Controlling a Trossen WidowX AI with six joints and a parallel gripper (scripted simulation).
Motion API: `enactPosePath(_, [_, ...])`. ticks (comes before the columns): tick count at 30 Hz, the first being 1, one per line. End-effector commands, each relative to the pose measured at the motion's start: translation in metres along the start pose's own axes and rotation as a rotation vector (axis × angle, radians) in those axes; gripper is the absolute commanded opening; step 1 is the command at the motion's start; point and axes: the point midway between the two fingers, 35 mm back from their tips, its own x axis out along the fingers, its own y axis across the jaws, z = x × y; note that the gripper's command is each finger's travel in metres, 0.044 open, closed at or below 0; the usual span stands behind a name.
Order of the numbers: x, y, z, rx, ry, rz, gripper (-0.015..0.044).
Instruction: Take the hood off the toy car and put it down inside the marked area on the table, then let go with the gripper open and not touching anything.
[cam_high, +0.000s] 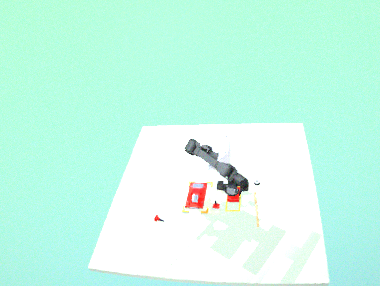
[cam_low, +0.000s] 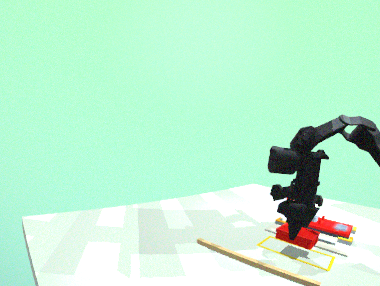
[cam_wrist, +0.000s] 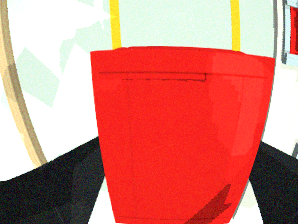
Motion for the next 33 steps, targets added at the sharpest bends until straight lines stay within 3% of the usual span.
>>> enactPosePath(1, [0.005, -0.001, -0.002, -0.008, 0.001, -0.008, 0.0000])
enactPosePath(33, [0.021, -0.002, -0.003, -0.008, 0.001, -0.009, 0.0000])
